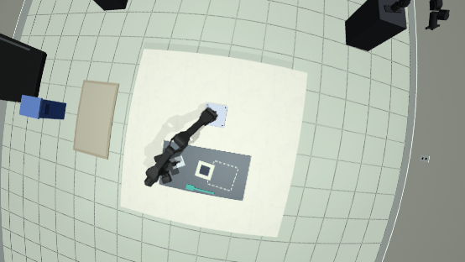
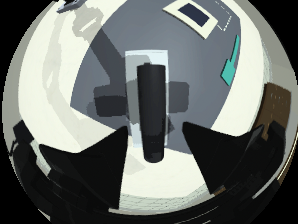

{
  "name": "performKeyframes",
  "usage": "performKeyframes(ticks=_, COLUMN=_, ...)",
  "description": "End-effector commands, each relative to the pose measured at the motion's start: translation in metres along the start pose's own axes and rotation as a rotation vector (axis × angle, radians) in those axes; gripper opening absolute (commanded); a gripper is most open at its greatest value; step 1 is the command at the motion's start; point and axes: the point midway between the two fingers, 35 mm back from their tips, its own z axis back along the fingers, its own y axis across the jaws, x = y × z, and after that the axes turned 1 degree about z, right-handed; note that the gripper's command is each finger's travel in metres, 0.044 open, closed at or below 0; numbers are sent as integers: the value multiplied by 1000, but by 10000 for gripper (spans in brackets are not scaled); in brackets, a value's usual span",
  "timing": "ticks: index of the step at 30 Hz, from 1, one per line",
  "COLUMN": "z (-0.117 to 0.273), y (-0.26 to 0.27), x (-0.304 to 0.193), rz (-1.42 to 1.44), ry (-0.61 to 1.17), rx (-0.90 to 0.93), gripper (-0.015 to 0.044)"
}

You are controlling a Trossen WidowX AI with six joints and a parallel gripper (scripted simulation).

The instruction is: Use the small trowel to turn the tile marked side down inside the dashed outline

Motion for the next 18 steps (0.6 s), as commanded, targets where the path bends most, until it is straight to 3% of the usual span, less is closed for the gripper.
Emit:
performKeyframes(ticks=1, z=-8, y=0, x=0, rz=5, ry=0, rx=3, gripper=270)
performKeyframes(ticks=18, z=-34, y=1, x=0, rz=5, ry=0, rx=3, gripper=270)
